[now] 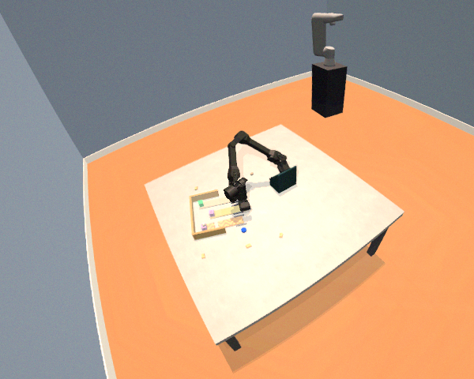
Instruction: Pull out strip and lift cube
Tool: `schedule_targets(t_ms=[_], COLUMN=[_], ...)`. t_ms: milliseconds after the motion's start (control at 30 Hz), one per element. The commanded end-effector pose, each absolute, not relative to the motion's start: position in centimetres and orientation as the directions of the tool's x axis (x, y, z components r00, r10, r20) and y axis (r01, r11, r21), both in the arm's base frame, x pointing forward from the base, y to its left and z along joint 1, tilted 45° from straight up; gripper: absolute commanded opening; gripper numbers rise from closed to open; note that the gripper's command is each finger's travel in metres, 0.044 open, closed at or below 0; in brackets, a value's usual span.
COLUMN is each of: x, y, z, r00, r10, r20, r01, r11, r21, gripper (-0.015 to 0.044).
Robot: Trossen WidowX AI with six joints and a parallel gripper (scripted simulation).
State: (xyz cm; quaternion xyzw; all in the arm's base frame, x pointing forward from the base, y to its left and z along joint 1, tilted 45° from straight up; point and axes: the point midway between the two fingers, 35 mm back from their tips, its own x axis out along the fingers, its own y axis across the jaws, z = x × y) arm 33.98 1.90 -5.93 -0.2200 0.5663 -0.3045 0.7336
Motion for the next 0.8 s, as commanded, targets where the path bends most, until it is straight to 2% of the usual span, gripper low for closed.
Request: schedule_targets(t_ms=[0,767], x=[32.7,29.3], y=[1.6,1.7], z=[-6.6,-7.5], r00=[0.149,0.148], r10=[-0.695,-0.694], r20=[-0.704,-0.704], r01=[0.189,0.188], r11=[0.719,0.719], r21=[-0.669,-0.669], gripper=[0.0000,0.0000])
